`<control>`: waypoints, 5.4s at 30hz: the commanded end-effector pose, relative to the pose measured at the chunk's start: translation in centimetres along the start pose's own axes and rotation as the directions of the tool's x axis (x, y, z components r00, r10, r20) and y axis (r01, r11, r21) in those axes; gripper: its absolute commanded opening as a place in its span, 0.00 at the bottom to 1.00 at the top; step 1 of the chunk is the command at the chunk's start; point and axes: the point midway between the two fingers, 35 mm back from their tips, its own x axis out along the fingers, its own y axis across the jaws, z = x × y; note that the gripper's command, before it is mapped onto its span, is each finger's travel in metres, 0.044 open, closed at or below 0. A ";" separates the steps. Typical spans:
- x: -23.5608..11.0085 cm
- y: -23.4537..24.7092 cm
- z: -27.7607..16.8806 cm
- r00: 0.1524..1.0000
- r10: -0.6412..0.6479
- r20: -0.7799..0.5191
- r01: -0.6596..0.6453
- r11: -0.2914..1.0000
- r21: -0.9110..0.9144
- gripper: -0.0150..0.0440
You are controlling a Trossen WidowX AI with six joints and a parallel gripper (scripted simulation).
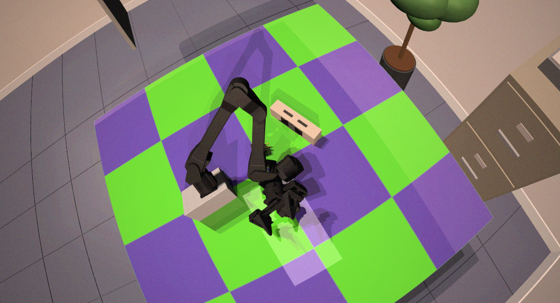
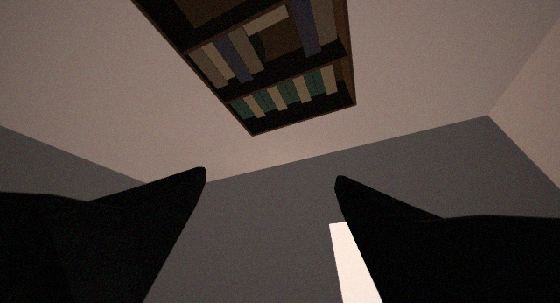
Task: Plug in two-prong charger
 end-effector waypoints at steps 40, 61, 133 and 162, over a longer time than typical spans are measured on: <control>-7.8 -2.9 6.3 0.584 0.267 0.766 -0.501 0.862 0.081 1.00; -16.2 -2.5 2.8 0.108 0.469 0.877 -0.834 0.523 -0.177 1.00; -30.6 -0.5 -5.2 -0.535 0.539 0.651 -0.837 -0.230 -0.497 1.00; -30.3 -1.0 -5.6 -0.531 0.537 0.656 -0.838 -0.221 -0.499 0.25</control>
